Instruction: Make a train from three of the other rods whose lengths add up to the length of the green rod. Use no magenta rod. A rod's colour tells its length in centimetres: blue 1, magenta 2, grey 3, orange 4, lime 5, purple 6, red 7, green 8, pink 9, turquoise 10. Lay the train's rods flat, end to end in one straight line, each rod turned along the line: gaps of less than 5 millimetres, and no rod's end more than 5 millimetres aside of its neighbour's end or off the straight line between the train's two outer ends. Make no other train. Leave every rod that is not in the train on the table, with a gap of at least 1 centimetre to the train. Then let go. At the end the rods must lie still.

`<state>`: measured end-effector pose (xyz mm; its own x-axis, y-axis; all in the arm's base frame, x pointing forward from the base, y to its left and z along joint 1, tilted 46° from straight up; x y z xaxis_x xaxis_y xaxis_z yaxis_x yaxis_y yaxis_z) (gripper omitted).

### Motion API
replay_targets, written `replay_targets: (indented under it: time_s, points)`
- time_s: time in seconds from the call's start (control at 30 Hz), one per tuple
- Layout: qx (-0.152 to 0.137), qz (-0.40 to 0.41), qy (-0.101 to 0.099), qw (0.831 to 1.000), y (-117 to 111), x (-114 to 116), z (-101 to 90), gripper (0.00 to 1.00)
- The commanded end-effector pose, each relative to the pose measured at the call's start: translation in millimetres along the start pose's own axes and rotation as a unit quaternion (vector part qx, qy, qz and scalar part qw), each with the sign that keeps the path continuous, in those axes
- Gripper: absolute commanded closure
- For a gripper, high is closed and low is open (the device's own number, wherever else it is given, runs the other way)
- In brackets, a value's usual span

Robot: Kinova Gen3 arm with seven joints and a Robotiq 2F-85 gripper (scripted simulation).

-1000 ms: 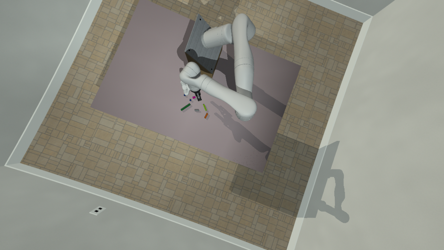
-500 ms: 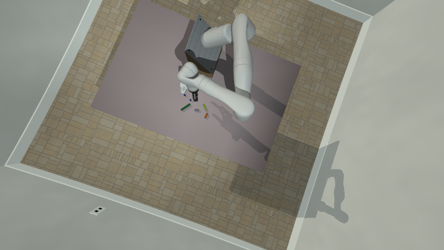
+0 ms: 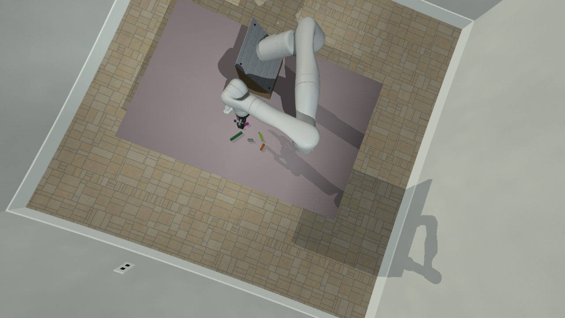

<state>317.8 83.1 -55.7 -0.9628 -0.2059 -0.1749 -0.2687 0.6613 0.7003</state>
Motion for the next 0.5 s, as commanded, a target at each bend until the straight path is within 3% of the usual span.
replay_targets:
  time_s: [0.0,0.2,0.47]
  points:
    - [0.0,0.029,0.001,1.0,-4,0,-0.6,0.0]
    - [0.001,0.131,0.0,0.991,-14,-1,-1.4,0.0]
    - [0.001,0.253,0.0,0.967,-25,-3,-2.3,0.0]
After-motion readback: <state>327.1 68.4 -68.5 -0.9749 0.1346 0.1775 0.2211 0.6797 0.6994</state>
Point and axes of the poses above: the point where the finger pads meet when closed, its own z axis out along the fingers, its own x axis across the jaws, y = z × x, the point moved 1 cm from there along -z, back along the fingers, and after that the axes turned 11 degrees about -z, right-handed, at the moved point
